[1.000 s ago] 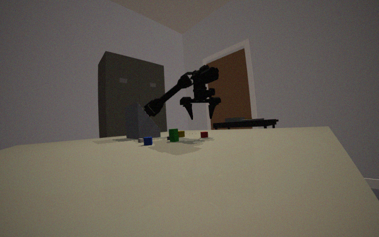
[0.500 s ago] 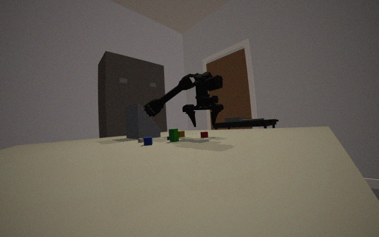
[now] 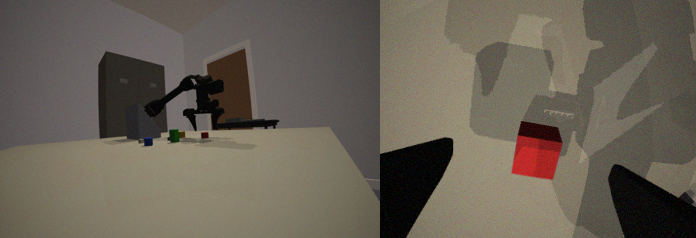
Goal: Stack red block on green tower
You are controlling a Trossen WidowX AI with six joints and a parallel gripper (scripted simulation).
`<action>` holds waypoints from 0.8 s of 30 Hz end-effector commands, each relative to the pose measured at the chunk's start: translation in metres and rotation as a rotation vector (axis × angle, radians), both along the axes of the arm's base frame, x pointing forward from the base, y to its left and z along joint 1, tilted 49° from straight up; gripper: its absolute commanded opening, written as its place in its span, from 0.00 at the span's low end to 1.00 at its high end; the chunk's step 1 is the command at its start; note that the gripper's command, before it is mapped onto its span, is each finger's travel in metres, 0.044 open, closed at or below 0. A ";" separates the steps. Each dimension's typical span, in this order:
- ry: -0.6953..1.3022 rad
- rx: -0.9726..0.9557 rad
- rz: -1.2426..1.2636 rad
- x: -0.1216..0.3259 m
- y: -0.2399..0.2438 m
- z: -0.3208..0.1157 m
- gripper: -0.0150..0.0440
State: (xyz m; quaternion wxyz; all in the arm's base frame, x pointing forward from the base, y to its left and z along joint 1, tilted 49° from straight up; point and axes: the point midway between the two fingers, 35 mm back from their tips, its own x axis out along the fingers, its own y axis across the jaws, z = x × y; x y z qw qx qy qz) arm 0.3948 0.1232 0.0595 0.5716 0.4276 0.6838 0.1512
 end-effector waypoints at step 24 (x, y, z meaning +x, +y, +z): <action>0.015 0.005 0.003 -0.004 0.022 -0.019 1.00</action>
